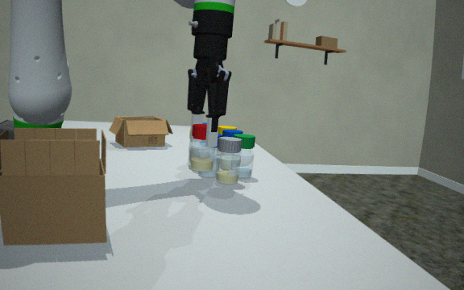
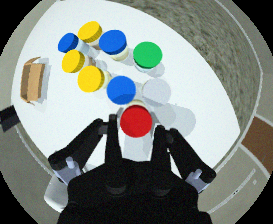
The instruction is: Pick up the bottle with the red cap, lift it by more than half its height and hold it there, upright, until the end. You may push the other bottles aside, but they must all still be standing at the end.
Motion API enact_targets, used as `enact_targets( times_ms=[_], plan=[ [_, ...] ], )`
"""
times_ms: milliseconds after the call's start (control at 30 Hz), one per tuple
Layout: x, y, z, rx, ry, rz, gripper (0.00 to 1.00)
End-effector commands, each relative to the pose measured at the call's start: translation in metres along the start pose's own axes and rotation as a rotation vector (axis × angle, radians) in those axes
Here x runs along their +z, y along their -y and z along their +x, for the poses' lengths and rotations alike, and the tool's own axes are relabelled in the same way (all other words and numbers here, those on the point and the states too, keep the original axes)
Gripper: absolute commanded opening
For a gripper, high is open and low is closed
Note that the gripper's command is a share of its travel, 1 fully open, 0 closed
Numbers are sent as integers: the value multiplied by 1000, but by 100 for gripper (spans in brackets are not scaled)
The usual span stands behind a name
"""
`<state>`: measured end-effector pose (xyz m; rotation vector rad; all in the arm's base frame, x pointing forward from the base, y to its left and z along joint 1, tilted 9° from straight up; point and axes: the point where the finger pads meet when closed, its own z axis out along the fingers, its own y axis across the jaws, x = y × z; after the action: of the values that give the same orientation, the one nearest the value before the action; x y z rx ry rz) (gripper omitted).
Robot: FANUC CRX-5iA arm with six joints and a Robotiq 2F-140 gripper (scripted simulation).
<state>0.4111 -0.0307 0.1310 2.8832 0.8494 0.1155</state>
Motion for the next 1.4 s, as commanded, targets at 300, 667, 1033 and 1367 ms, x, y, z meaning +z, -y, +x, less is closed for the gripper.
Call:
enact_targets(
  times_ms=[300, 667, 1033, 1367],
  plan=[
    [-23, -1, 1, 0, -2, -2, 10],
    [-30, 0, 1, 0, -2, -2, 10],
    [-33, 0, 1, 0, -2, -2, 10],
    [-33, 0, 1, 0, -2, -2, 10]
  ],
)
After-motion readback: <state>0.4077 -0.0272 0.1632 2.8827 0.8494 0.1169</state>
